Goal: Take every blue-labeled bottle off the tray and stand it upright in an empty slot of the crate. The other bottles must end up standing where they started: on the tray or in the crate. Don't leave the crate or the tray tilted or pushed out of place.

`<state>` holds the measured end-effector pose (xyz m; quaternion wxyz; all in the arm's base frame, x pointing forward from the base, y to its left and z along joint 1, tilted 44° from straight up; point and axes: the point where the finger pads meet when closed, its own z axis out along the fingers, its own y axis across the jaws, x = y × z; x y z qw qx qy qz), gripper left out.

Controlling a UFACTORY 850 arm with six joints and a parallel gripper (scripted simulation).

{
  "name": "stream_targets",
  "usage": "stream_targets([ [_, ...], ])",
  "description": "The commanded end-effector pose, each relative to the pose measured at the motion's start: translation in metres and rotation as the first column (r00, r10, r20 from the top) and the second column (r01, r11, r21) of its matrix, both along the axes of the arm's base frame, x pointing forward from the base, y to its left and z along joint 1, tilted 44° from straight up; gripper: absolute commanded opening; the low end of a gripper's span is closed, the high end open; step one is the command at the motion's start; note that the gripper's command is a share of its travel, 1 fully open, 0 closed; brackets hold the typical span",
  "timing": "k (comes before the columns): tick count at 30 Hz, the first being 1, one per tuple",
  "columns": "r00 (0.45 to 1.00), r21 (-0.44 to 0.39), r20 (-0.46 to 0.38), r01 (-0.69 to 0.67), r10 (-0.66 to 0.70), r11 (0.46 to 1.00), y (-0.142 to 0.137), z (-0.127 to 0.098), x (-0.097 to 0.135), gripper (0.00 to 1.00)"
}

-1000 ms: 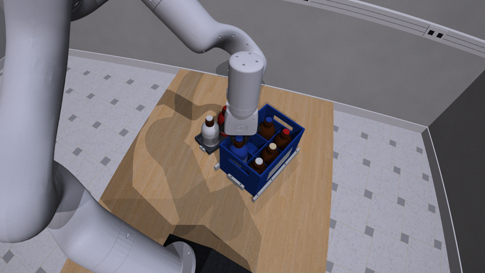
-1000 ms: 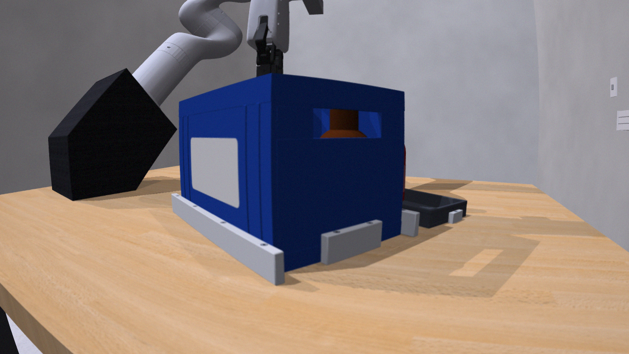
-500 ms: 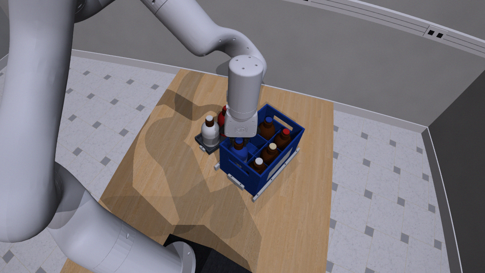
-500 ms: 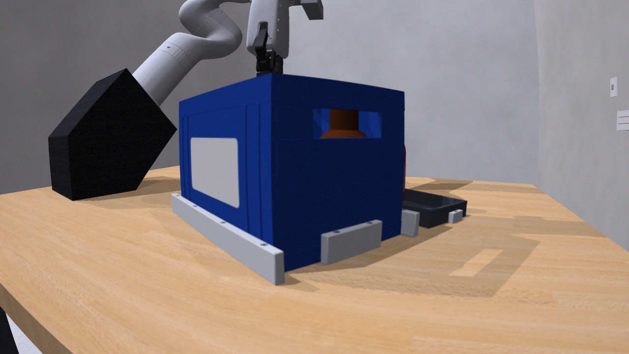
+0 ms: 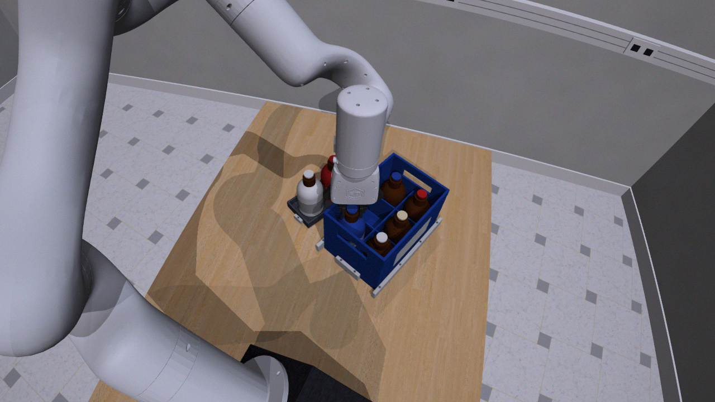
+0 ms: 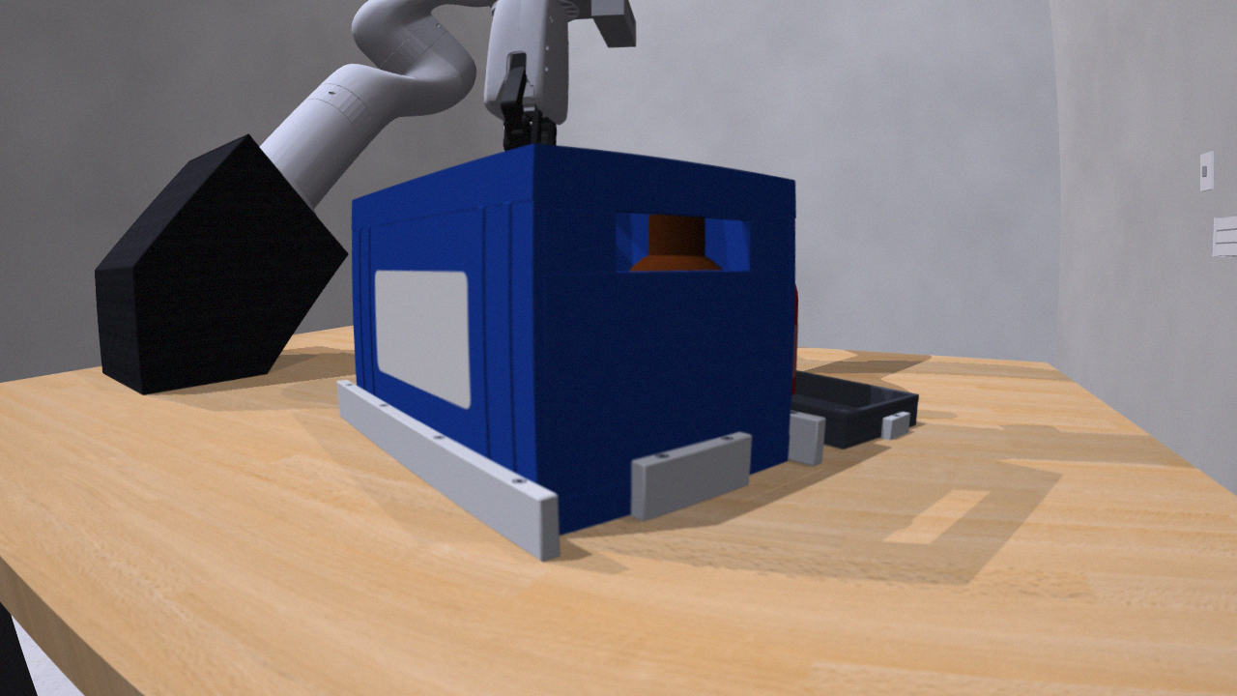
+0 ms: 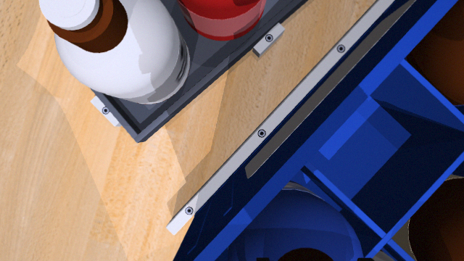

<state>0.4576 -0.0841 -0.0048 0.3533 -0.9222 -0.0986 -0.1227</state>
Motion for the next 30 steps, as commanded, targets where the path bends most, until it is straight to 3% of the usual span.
stream_targets([
  [1, 1.0, -0.001, 0.002, 0.001, -0.001, 1.0, 0.0009, -0.0014, 0.0012, 0.0],
  [30, 1.0, -0.001, 0.002, 0.001, -0.001, 1.0, 0.0056, -0.0065, 0.0023, 0.0],
])
